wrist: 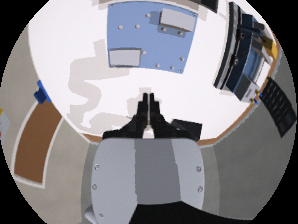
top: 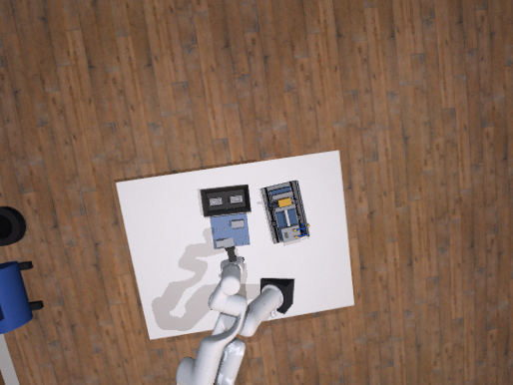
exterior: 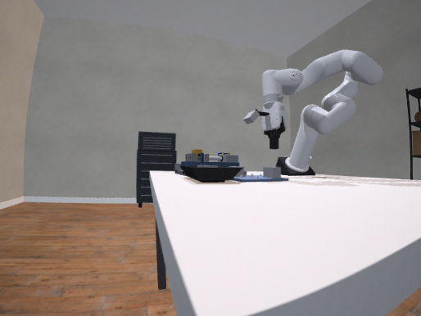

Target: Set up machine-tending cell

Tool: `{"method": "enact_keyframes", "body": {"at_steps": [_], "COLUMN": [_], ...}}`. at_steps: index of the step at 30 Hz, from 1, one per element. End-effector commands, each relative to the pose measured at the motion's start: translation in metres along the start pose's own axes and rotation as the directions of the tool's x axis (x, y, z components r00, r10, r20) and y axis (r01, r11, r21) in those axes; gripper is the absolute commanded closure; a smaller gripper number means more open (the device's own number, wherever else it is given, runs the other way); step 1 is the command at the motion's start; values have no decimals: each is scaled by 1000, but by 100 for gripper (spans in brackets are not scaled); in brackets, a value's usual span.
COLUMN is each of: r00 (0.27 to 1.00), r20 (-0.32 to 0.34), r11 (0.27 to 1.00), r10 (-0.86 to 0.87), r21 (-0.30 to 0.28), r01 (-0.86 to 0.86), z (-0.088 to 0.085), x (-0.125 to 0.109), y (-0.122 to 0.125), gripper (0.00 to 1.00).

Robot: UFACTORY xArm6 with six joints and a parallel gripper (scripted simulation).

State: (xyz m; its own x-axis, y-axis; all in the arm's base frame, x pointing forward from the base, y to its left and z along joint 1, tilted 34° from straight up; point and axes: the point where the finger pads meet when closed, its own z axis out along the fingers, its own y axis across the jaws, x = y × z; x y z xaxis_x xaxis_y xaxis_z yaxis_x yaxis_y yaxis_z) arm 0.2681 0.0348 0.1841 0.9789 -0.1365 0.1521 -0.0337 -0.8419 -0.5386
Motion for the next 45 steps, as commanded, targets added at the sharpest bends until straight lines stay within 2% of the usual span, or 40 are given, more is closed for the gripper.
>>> {"method": "enact_keyframes", "body": {"at_steps": [1, 23, 33, 45], "r00": [1000, 1000, 1000, 1000], "r20": [-2, -2, -2, -2], "r11": [1000, 1000, 1000, 1000], "r10": [-1, -1, -1, -1], "r21": [-1, -1, -1, -1], "r01": [1, 1, 1, 1], "z": [-1, -5, -19, -52], "x": [1, 1, 1, 1], "y": [0, 0, 0, 0], "gripper": [100, 100, 100, 100]}}
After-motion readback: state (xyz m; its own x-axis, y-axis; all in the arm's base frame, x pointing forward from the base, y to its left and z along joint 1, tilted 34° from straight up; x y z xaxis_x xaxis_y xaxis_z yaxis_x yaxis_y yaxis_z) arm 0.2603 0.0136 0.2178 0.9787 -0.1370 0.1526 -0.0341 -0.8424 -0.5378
